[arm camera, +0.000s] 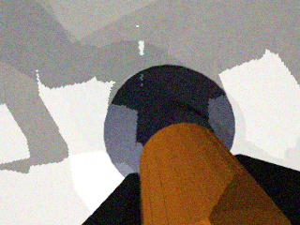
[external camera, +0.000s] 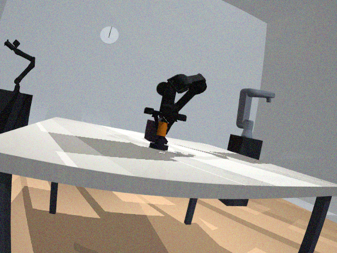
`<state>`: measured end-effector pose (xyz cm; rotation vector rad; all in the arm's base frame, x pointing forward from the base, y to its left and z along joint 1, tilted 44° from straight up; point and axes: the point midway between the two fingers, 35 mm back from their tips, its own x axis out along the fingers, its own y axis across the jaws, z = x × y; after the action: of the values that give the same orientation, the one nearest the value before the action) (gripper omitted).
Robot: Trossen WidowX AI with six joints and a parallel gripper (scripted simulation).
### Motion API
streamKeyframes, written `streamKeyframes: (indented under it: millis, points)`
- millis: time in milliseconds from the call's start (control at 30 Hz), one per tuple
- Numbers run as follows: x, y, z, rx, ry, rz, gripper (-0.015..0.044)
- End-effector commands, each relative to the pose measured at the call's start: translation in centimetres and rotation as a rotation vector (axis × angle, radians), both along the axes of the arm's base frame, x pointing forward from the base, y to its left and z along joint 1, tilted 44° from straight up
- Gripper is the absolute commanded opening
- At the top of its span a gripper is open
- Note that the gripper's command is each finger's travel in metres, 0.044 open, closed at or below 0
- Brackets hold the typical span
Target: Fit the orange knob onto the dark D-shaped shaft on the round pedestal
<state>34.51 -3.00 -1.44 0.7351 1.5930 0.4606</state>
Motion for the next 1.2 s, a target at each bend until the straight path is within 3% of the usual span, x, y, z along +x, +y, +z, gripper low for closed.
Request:
streamKeyframes:
  millis: [0, 1167]
  points:
    - [0.04, 0.04, 0.00, 0.001, -0.008, 0.005, 0.0000]
    - [0.01, -0.10, 0.14, 0.001, -0.010, 0.007, 0.0000]
